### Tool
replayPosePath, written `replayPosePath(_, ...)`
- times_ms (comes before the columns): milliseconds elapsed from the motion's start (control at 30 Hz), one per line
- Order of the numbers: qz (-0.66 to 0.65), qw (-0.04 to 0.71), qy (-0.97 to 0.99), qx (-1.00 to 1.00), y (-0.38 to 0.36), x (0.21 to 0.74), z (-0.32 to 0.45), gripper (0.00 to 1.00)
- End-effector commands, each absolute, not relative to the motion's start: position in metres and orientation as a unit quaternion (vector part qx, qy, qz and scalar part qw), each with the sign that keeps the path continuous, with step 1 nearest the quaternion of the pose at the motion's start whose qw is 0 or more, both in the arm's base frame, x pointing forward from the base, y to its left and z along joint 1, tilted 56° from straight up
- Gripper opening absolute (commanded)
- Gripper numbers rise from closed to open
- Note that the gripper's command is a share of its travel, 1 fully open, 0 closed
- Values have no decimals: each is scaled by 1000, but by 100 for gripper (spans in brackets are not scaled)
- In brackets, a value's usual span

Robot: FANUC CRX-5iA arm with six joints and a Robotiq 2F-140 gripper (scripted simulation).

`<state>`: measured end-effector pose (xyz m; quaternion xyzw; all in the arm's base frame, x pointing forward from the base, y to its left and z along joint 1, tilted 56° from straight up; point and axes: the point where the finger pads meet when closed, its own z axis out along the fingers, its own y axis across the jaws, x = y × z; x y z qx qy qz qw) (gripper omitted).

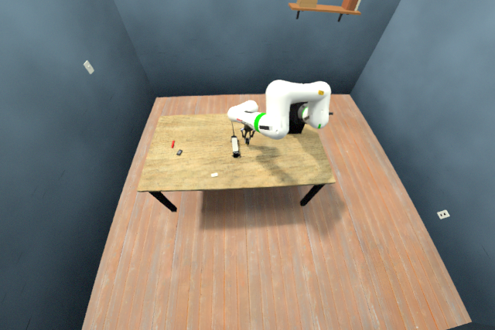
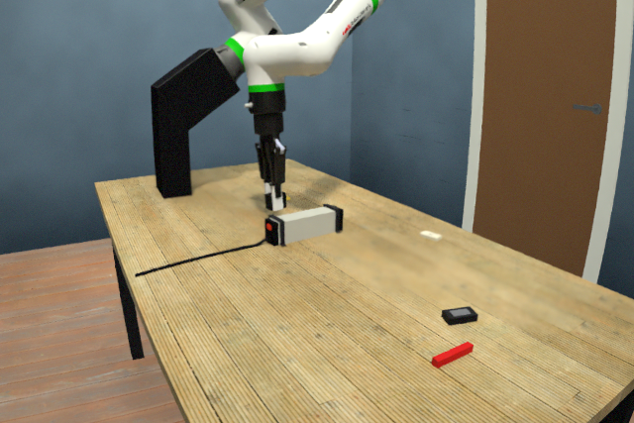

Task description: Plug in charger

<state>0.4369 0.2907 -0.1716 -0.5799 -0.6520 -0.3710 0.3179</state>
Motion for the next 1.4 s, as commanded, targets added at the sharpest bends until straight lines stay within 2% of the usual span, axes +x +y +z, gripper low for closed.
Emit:
replayPosePath(0,-316,363,-569,-667,305,433,-149,10)
replayPosePath(567,-179,452,-290,-825,320,425,-127,10)
replayPosePath(767,-136,463,-220,-848,320,425,-127,10)
replayPosePath(1000,-28,471,-81,-878,320,425,-127,10)
replayPosePath(1367,-21,470,-71,-879,323,425,-129,10)
